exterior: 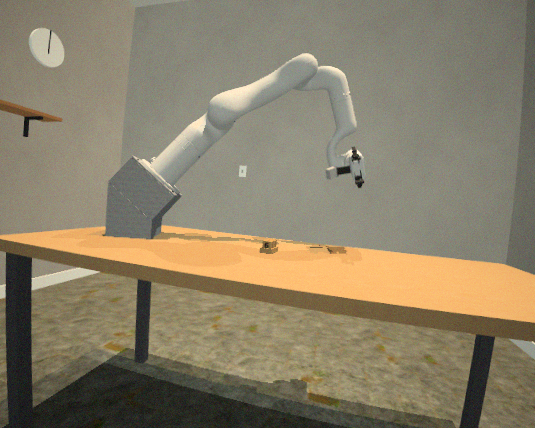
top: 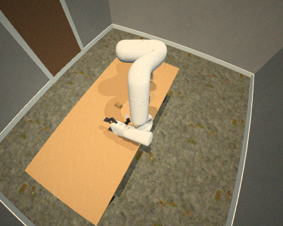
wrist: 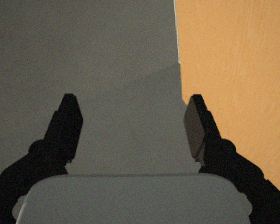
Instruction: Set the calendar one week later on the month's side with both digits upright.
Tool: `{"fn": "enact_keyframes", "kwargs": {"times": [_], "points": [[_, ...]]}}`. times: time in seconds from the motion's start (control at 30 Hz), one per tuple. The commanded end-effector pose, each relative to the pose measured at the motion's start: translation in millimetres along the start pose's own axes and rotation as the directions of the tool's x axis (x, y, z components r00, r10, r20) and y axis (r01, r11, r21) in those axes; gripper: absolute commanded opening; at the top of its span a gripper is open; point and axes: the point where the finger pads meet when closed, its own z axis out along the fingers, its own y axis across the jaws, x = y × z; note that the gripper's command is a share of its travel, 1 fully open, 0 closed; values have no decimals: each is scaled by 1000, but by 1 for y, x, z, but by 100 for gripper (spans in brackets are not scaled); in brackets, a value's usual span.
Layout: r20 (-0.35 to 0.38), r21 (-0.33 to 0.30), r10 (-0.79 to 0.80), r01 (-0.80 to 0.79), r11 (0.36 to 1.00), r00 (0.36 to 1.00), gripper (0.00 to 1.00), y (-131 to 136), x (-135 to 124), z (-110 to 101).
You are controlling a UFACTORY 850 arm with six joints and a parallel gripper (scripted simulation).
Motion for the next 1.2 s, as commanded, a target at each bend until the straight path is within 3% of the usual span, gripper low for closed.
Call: {"fn": "enact_keyframes", "kwargs": {"times": [0.0,0.67,0.77,1.03,1.1,1.17], "points": [[0,0,2,-2,1000,1000,100,-1,-1,0],[-2,-8,-4,4,1000,1000,100,1,1,3],[-12,-35,-26,25,999,1000,100,7,6,17],[-56,-181,-130,118,976,990,100,31,39,80],[-56,-181,-130,118,976,990,100,31,39,80],[-74,-259,-178,153,954,981,100,41,60,108]]}}
